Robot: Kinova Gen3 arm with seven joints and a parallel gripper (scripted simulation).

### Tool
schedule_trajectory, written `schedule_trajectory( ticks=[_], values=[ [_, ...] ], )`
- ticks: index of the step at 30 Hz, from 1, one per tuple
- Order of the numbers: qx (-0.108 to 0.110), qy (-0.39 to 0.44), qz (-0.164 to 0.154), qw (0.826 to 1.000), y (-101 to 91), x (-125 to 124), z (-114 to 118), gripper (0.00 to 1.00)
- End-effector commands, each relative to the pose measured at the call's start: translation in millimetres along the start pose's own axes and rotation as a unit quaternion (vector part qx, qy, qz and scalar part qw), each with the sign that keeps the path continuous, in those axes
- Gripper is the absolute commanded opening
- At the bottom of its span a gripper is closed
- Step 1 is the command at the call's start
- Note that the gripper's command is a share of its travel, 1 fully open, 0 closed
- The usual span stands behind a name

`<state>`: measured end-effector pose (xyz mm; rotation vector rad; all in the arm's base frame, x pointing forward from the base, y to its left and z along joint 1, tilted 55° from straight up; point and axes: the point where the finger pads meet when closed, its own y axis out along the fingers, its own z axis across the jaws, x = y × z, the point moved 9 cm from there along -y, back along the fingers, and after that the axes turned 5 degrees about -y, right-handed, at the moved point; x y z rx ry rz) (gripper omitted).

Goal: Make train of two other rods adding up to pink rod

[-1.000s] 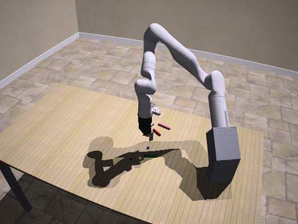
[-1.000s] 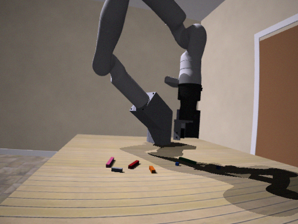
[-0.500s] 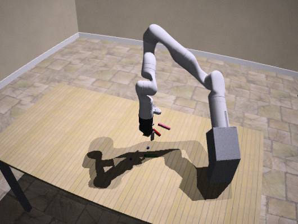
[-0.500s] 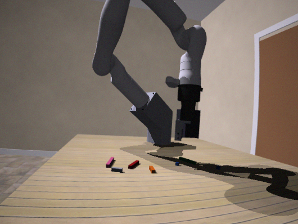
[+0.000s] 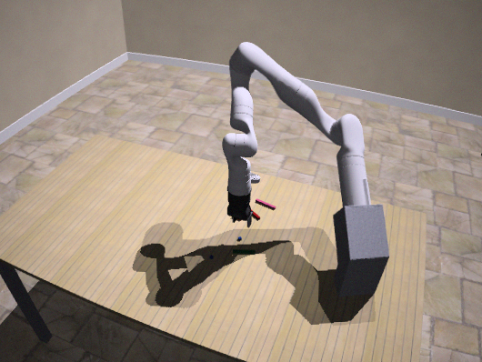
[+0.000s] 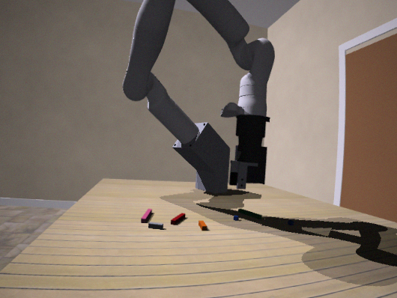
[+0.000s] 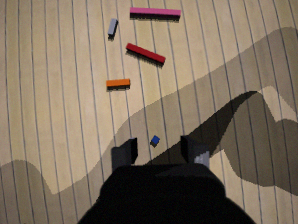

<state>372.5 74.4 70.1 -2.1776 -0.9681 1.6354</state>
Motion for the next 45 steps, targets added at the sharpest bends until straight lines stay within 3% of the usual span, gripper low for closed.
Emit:
schedule_trajectory(
  ticks=[1, 7, 13, 15, 17, 23, 30, 32, 45],
  values=[
    [0.002, -0.036, 0.001, 0.999, 1.7, 0.9, 1.6, 1.00],
    [0.003, -0.157, 0.003, 0.988, 4.2, 4.0, 3.3, 1.00],
    [0.004, -0.283, 0.003, 0.959, 6.7, 8.9, 5.2, 1.00],
    [0.004, -0.283, 0.003, 0.959, 6.7, 8.9, 5.2, 1.00],
    [0.004, -0.325, 0.003, 0.946, 7.4, 11.0, 6.0, 1.00],
    [0.004, -0.445, 0.003, 0.896, 9.5, 18.1, 8.9, 1.00],
    [0.002, -0.569, 0.001, 0.822, 11.5, 27.4, 13.3, 1.00],
    [0.002, -0.569, 0.001, 0.822, 11.5, 27.4, 13.3, 1.00],
    [-0.002, -0.735, -0.002, 0.678, 13.5, 43.6, 23.2, 1.00]
  ],
)
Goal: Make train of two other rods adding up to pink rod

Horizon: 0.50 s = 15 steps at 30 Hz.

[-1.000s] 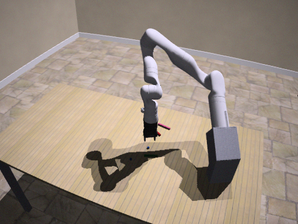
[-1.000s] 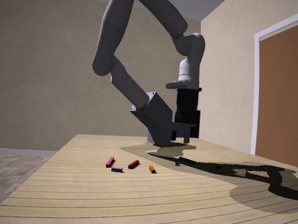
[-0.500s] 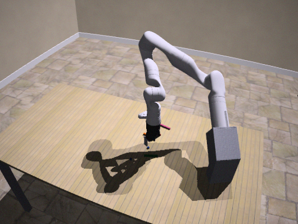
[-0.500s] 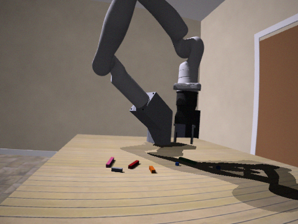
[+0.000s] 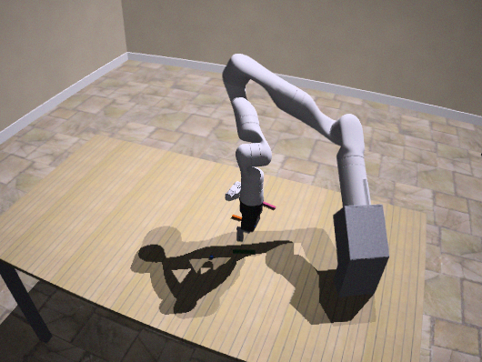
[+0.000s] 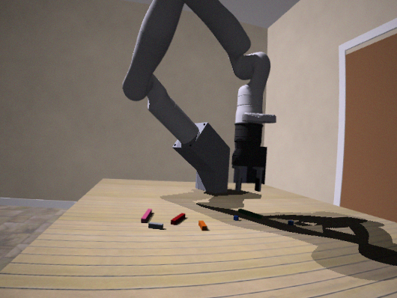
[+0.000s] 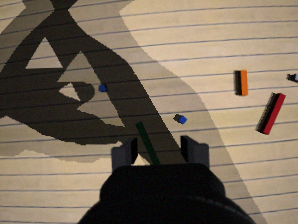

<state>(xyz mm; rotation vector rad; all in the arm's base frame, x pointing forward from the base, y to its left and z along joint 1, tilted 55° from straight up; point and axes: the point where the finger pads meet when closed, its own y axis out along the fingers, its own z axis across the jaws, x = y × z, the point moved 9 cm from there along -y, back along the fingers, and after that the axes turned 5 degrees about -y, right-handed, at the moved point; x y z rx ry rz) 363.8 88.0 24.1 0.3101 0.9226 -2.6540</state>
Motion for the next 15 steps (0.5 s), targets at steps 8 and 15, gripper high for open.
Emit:
schedule_trajectory(
  ticks=[8, 15],
  values=[
    [-0.002, -0.087, -0.001, 0.996, 1.3, 6.0, -7.2, 1.00],
    [-0.004, -0.144, 0.000, 0.990, 1.6, 9.4, -11.7, 1.00]
  ],
)
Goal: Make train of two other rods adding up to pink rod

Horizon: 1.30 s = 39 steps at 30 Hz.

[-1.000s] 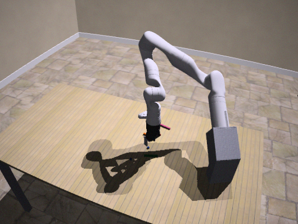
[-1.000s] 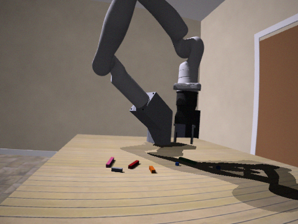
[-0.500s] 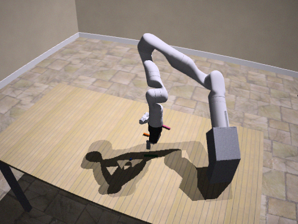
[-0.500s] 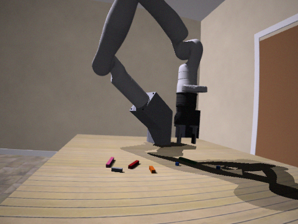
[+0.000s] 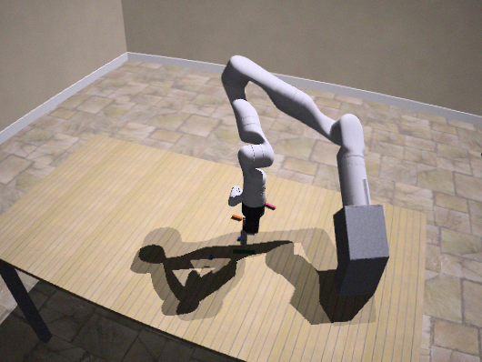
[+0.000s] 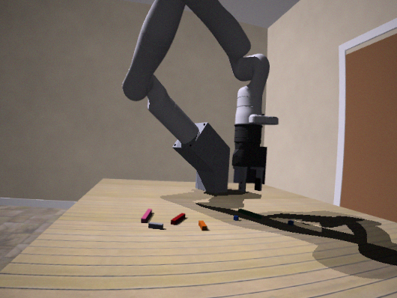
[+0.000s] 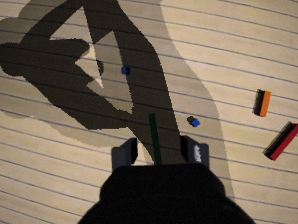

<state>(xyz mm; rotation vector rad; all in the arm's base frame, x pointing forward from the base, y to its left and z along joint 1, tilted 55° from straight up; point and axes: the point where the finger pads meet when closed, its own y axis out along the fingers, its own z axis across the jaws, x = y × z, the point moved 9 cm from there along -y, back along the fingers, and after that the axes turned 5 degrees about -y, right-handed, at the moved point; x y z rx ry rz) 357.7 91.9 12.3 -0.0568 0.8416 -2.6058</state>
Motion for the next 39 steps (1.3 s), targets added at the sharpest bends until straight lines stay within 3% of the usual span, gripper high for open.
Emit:
schedule_trajectory(
  ticks=[1, 20, 21, 39],
  values=[
    [-0.001, -0.013, 0.000, 1.000, 0.1, 1.0, -1.7, 1.00],
    [-0.002, -0.048, 0.001, 0.999, 0.2, 2.4, -4.9, 1.00],
    [-0.002, -0.048, 0.001, 0.999, 0.2, 2.4, -4.9, 0.54],
    [-0.002, -0.048, 0.001, 0.999, 0.2, 2.4, -4.9, 0.54]
  ],
)
